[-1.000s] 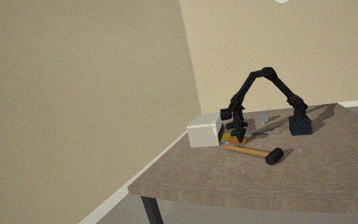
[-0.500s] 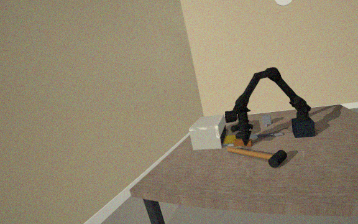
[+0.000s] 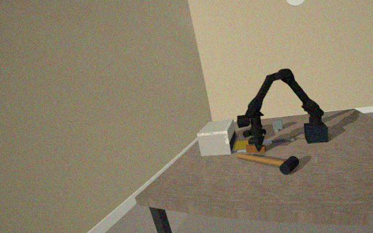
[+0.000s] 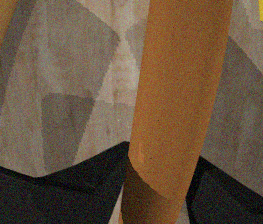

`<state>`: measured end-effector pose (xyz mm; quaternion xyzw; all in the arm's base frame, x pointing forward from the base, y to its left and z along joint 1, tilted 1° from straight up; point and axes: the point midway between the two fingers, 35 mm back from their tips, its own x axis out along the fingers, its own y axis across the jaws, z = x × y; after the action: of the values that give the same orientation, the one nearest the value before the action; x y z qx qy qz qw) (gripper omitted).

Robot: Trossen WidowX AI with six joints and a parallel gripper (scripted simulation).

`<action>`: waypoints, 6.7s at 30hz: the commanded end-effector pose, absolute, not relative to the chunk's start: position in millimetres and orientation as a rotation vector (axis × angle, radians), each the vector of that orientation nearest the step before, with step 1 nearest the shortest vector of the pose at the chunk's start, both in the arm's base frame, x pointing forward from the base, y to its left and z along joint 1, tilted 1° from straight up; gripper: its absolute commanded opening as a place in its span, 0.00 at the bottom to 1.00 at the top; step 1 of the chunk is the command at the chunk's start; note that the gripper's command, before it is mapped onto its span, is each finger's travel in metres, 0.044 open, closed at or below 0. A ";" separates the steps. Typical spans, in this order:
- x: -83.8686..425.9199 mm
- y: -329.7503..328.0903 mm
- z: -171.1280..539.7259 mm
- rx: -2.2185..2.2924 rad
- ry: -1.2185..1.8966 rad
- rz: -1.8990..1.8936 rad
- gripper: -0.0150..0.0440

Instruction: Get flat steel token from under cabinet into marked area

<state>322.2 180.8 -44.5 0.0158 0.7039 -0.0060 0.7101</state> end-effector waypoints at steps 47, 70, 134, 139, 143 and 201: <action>257.4 185.9 -46.3 0.035 1.572 -0.015 0.25; 224.0 189.6 -46.6 0.035 1.574 -0.015 0.25; 197.2 161.5 -43.6 -0.039 1.577 0.056 0.59; 197.2 161.5 -43.6 -0.039 1.575 0.056 0.68; 197.2 161.5 -45.0 -0.039 1.575 0.056 0.71; 226.0 164.5 -45.5 -0.044 1.571 0.063 0.25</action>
<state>220.5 163.8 -45.4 -0.0200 0.7068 0.0270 0.7066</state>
